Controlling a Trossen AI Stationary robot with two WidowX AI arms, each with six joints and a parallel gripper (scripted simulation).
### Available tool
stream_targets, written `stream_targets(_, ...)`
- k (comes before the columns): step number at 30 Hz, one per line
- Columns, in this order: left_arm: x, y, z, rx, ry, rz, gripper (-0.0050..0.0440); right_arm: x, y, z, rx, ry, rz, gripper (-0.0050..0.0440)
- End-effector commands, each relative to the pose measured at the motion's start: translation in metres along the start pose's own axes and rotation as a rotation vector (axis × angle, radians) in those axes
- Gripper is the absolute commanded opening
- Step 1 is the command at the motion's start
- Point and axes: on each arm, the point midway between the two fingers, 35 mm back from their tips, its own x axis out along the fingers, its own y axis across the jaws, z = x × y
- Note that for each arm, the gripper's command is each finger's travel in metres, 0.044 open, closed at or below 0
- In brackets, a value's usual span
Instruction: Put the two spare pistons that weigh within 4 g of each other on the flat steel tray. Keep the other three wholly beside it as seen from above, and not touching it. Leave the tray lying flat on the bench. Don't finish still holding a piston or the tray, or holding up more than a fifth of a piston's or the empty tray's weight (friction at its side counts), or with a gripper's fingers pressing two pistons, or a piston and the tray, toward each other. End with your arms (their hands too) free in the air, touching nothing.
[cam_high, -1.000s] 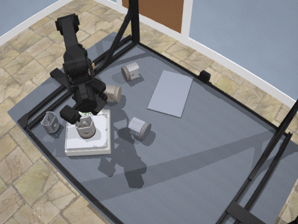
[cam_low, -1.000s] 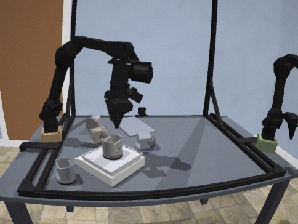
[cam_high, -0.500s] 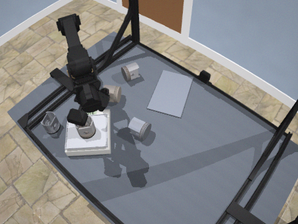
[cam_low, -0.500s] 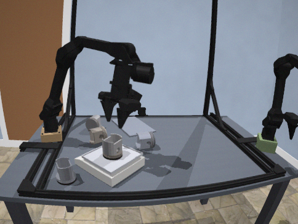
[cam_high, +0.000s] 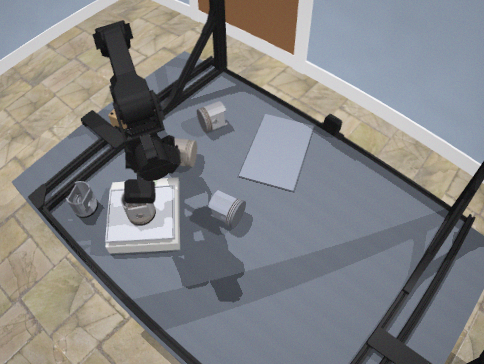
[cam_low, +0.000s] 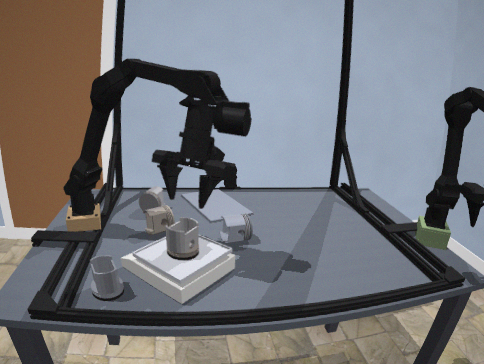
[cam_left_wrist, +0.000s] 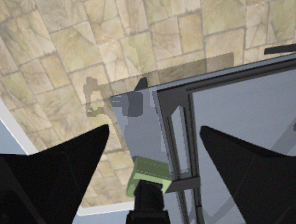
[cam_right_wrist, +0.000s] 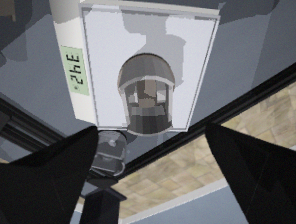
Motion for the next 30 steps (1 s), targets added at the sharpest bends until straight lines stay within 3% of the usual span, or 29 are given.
stream_targets(1,0.0,0.0,0.0,0.001,0.001,-0.001,0.044,0.002,0.002,0.0,-0.069,0.011,-0.007,0.0378)
stream_targets(30,0.0,0.0,0.0,0.001,0.001,-0.001,0.044,0.042,0.002,0.006,-0.07,0.012,-0.005,0.0378)
